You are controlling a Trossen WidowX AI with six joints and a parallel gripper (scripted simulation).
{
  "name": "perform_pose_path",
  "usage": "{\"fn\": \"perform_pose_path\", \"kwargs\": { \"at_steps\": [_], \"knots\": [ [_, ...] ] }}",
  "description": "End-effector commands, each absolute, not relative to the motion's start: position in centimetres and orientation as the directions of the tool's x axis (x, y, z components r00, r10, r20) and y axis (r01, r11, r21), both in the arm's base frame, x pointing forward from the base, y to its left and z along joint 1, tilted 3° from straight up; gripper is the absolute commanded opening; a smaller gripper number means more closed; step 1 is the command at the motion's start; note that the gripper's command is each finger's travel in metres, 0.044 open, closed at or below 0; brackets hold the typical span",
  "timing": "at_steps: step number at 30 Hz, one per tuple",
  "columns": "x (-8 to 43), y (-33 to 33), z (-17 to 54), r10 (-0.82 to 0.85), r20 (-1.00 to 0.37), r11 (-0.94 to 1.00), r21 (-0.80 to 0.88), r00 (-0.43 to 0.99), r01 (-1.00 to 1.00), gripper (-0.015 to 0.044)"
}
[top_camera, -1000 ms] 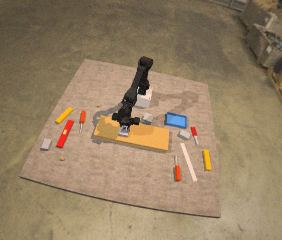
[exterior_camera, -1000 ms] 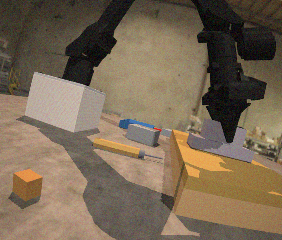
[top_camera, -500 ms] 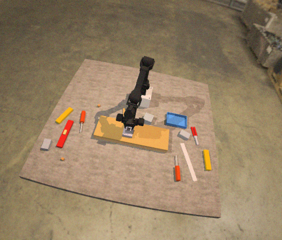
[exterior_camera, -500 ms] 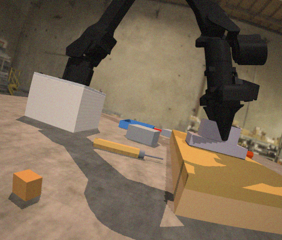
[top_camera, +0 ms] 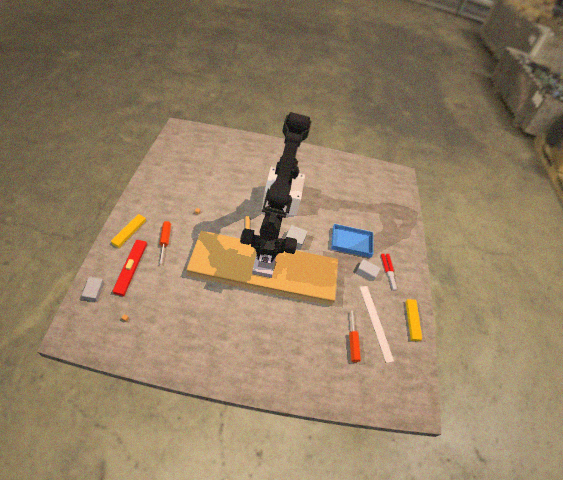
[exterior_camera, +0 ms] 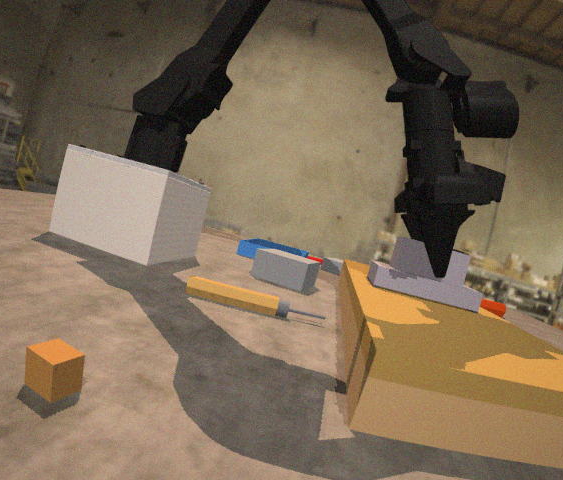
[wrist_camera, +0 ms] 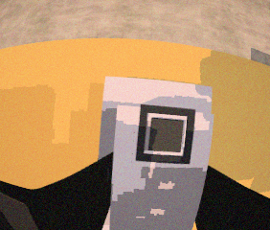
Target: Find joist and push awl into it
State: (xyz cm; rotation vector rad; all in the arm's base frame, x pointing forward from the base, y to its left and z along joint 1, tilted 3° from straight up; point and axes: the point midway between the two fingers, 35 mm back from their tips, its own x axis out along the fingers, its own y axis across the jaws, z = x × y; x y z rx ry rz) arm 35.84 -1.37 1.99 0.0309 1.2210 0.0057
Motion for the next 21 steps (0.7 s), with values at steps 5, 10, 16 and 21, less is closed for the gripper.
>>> {"fn": "perform_pose_path", "kwargs": {
  "at_steps": [5, 10, 16, 21],
  "knots": [
    [35.8, 0.2, 1.9, 0.022, -0.940, 1.000, 0.028, 0.341, 0.013, 0.0000],
    [35.8, 1.2, 2.0, 0.023, -0.940, 0.999, 0.029, 0.341, 0.013, 0.0000],
    [35.8, 2.4, 2.0, 0.024, -0.940, 0.999, 0.030, 0.341, 0.013, 0.0000],
    [35.8, 3.4, 2.0, 0.025, -0.940, 0.999, 0.031, 0.341, 0.013, 0.0000]
  ]
}}
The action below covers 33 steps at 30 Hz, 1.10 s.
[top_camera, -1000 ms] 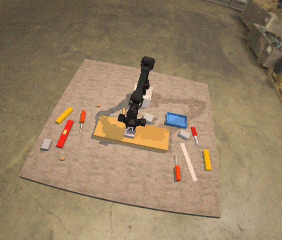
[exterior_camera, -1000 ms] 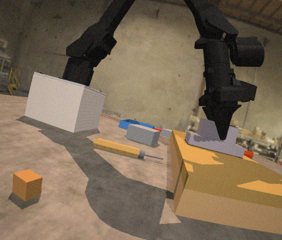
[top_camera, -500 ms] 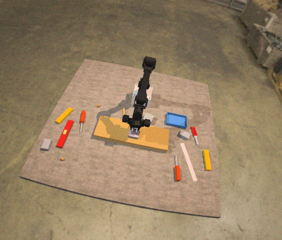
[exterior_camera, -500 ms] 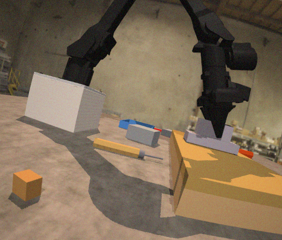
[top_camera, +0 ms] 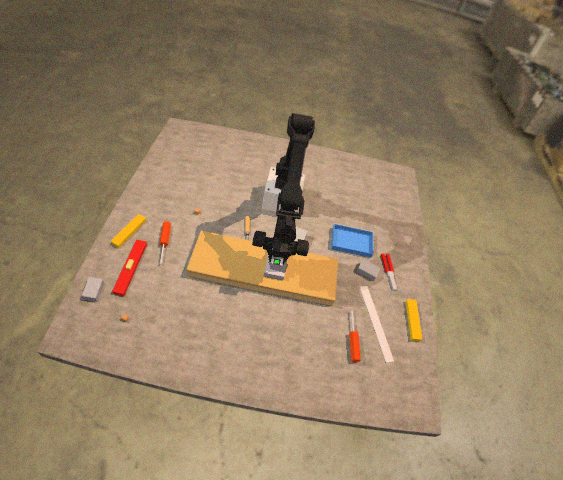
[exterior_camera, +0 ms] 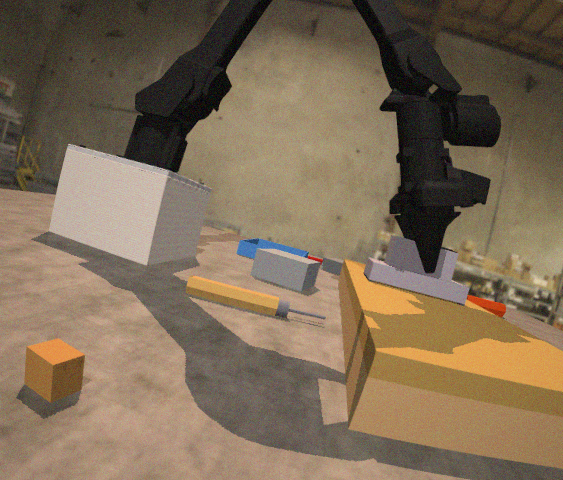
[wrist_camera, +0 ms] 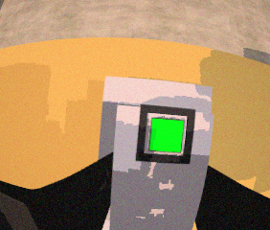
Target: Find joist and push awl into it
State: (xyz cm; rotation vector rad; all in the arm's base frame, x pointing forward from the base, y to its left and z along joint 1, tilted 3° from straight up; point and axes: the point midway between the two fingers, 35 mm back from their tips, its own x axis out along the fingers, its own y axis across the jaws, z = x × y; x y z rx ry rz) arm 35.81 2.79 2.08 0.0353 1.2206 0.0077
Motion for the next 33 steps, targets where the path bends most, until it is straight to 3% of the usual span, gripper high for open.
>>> {"fn": "perform_pose_path", "kwargs": {
  "at_steps": [1, 33],
  "knots": [
    [35.8, 3.6, 2.1, 0.025, -0.940, 0.999, 0.032, 0.341, 0.013, 0.0000],
    [35.9, 10.0, 2.3, 0.031, -0.940, 0.999, 0.038, 0.341, 0.013, 0.0000]
  ]
}}
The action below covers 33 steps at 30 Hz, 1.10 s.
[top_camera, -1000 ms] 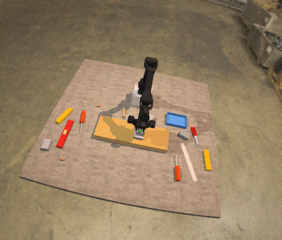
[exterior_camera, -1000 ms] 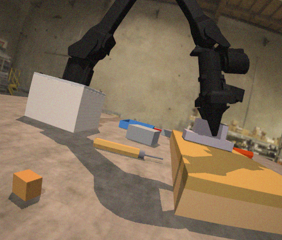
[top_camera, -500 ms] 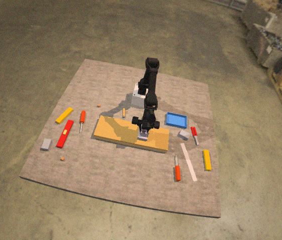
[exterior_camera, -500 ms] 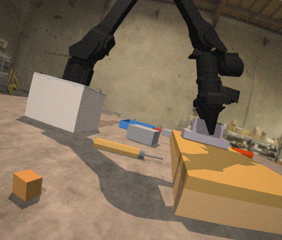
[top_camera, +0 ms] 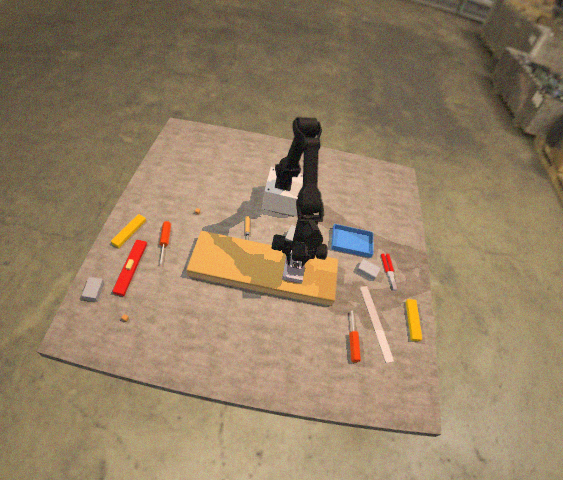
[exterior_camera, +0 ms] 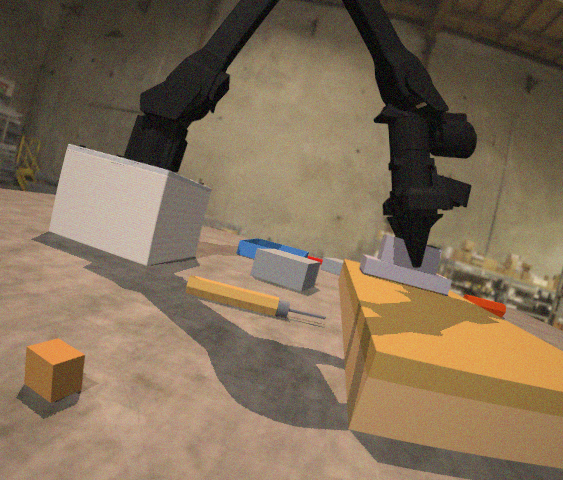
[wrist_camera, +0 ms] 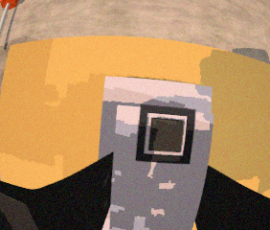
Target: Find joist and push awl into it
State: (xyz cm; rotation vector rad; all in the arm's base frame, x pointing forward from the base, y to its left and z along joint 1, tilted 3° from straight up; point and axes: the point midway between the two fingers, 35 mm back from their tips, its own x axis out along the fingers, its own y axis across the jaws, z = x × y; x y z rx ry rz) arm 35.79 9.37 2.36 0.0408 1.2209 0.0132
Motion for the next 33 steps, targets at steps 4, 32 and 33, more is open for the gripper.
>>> {"fn": "perform_pose_path", "kwargs": {
  "at_steps": [4, 32, 33],
  "knots": [
    [35.9, 10.8, 2.3, 0.032, -0.940, 0.999, 0.039, 0.341, 0.013, 0.0000],
    [36.0, 16.4, 2.6, 0.037, -0.939, 0.999, 0.045, 0.341, 0.013, 0.0000],
    [36.0, 16.6, 2.6, 0.038, -0.939, 0.999, 0.045, 0.341, 0.013, 0.0000]
  ]
}}
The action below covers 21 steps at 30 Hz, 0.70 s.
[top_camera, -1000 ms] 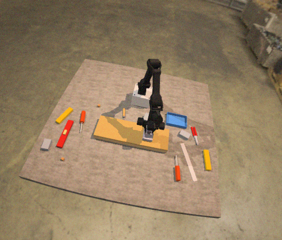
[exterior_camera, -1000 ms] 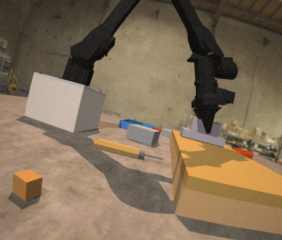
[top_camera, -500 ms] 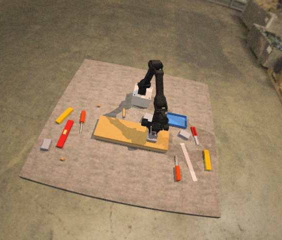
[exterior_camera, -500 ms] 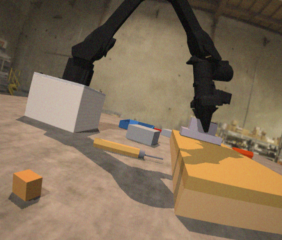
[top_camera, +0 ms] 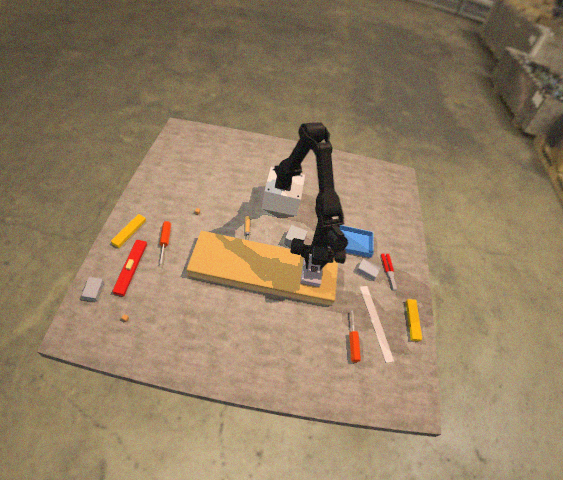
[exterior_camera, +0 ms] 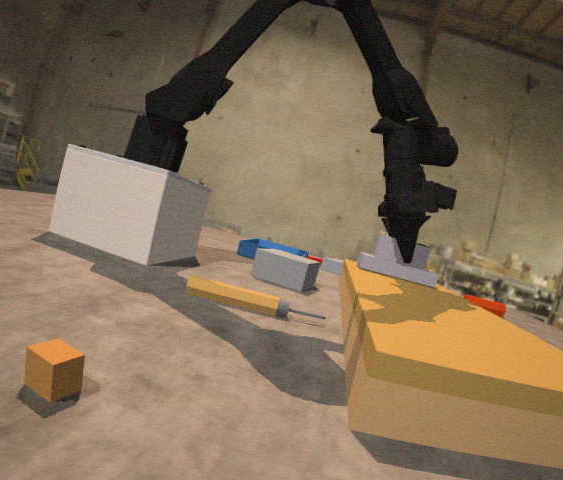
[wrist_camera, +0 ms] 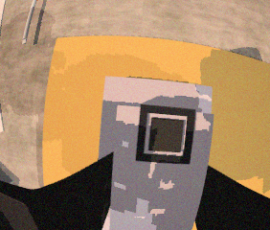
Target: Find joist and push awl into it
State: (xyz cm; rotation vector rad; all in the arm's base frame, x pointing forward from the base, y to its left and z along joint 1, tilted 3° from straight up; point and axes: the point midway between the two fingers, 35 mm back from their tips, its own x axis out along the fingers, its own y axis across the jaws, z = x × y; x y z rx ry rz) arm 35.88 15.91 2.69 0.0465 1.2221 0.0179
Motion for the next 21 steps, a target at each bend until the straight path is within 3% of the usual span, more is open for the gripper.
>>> {"fn": "perform_pose_path", "kwargs": {
  "at_steps": [1, 21],
  "knots": [
    [36.0, 16.7, 2.6, 0.038, -0.939, 0.999, 0.045, 0.341, 0.013, 0.0000],
    [35.9, 18.7, 2.8, 0.042, -0.939, 0.999, 0.048, 0.341, 0.011, 0.0000]
  ]
}}
